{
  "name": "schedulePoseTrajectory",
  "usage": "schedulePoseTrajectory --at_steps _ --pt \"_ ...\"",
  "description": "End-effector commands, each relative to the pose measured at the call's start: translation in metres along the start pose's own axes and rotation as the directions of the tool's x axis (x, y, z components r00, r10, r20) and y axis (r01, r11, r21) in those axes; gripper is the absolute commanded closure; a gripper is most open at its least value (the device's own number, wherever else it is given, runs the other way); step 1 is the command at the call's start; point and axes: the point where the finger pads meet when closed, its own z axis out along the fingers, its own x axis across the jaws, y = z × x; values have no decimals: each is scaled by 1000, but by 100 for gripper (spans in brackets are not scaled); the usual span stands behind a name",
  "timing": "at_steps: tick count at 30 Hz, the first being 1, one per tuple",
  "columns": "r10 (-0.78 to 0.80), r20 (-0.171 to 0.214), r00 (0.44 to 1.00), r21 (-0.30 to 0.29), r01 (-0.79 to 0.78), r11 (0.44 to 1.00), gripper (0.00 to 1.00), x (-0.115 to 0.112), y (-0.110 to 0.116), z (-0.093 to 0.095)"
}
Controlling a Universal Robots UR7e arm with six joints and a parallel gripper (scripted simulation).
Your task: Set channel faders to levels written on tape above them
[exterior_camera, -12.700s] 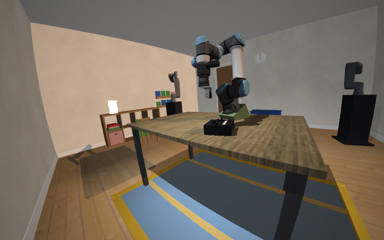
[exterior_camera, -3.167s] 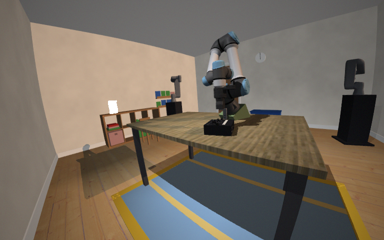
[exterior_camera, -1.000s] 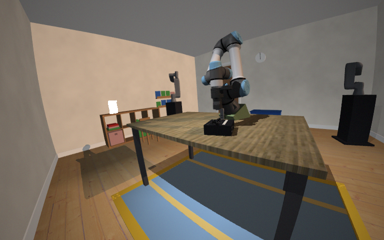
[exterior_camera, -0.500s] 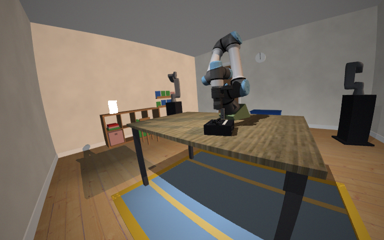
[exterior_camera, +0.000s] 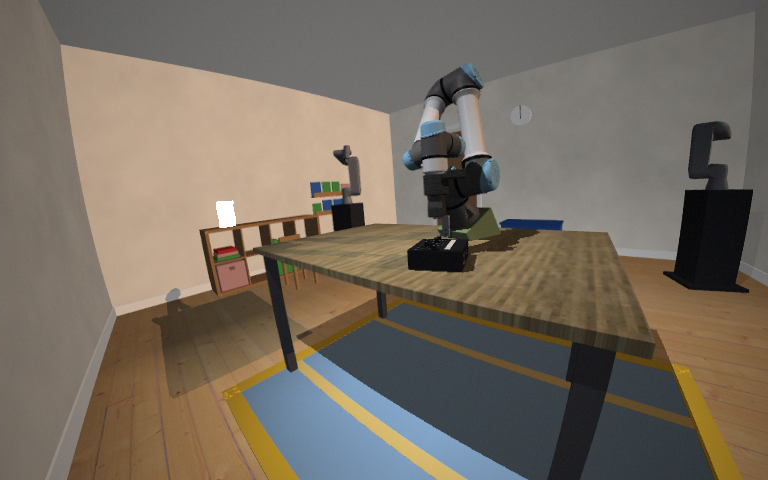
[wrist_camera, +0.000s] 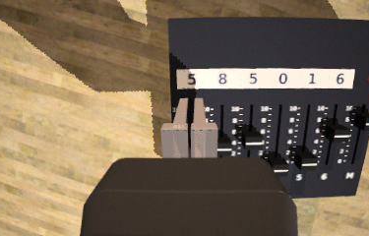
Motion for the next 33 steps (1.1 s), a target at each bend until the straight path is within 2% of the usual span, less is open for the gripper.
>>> schedulePoseTrajectory --at_steps 1,9,33 --pt "0 -2 1000 0 0 1000 100 1 0 -10" --pt "0 -2 1000 0 0 1000 100 0 0 -32" --pt "-2 -2 1000 0 2 1000 100 0 0 -37"
